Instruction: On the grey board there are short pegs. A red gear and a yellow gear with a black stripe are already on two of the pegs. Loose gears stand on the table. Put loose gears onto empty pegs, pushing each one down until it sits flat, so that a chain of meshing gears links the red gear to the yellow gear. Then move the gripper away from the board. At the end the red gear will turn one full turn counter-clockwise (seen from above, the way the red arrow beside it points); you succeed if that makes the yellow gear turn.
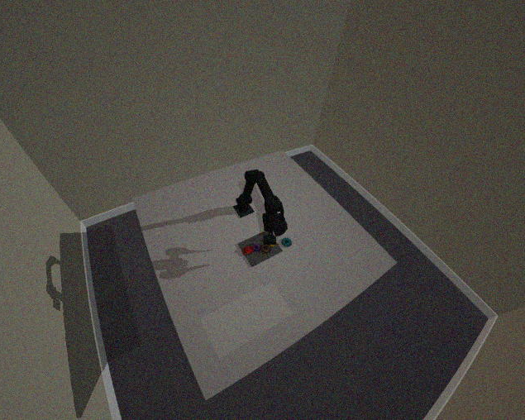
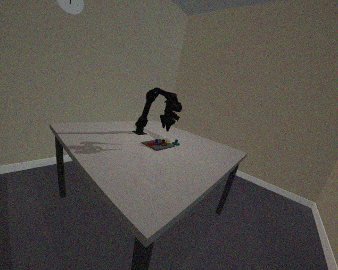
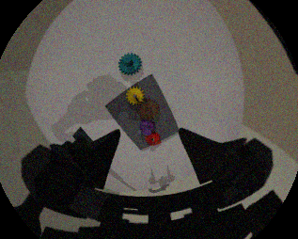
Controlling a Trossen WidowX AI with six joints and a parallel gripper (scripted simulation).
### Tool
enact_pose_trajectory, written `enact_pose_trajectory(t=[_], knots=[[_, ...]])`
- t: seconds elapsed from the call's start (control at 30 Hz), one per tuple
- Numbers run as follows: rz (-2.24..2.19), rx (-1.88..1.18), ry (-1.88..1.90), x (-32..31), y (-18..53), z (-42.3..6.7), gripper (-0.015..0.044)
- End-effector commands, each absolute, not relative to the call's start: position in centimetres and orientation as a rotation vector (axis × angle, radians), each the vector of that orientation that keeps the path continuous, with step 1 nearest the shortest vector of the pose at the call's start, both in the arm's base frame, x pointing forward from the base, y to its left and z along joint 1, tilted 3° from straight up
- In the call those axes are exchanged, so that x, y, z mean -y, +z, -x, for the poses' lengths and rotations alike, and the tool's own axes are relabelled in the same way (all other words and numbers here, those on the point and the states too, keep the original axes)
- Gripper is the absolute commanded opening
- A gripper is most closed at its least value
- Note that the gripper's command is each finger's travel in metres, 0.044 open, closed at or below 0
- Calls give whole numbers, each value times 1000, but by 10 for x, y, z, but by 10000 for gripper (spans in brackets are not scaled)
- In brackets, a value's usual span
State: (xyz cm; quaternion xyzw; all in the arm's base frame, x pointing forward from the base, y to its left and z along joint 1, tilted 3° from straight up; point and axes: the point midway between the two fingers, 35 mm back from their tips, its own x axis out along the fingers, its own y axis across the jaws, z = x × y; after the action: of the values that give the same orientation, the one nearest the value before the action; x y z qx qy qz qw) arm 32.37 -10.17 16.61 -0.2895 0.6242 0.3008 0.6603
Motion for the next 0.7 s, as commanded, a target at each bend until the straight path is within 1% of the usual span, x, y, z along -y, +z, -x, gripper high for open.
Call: enact_pose_trajectory(t=[0.0,0.1,0.17,0.4,0.53,0.67], knots=[[658,-1412,685,102,166,-323,440],[658,-1412,685,102,166,-323,440],[658,-1412,686,91,168,-325,440],[654,-1411,689,-20,187,-326,440],[650,-1409,692,-81,198,-310,440],[645,-1408,697,-136,208,-281,440]])
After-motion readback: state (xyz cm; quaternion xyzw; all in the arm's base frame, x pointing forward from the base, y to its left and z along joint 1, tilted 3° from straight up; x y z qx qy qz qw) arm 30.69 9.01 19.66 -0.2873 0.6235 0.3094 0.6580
